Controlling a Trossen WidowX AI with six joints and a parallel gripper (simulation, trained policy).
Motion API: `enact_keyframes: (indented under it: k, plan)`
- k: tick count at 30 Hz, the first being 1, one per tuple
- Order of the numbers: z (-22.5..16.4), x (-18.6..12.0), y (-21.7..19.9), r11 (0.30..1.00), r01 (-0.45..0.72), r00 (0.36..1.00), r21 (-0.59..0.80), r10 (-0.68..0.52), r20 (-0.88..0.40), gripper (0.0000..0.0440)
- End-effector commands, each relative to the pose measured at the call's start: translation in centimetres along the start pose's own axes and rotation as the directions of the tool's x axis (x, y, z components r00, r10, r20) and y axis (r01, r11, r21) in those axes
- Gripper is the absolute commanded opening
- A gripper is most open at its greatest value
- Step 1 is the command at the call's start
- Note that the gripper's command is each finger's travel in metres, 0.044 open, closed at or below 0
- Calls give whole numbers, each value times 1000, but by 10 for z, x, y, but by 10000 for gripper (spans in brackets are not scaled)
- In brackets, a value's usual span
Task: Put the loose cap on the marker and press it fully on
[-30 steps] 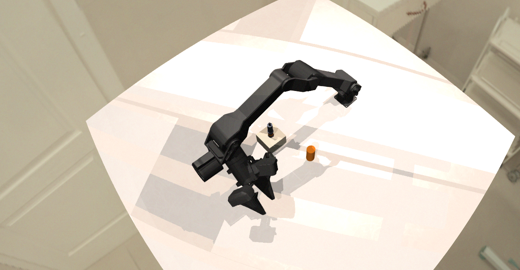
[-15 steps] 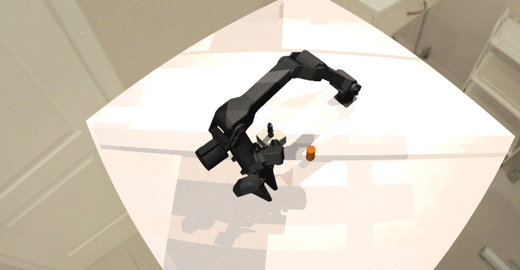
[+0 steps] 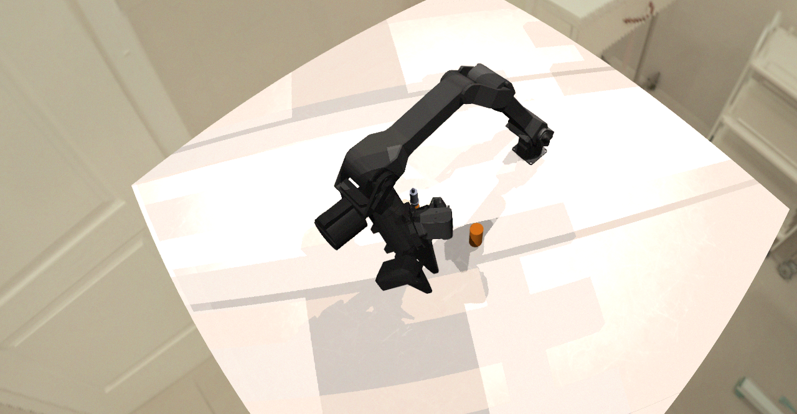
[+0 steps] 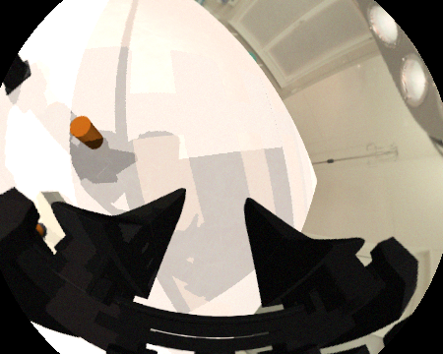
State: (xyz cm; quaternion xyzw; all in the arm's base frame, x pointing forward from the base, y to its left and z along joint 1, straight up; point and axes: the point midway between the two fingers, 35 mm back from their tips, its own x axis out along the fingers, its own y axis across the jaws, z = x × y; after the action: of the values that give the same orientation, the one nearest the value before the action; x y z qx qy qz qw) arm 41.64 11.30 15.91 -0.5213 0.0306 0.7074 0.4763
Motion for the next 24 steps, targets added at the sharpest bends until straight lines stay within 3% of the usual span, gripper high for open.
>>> enact_keyframes:
  k: [1,24]
  plan:
    - [7,-3,5,1000,-26,1000,-3,26,-15,249]
    - [35,-13,50,973,-229,968,-11,227,-105,262]
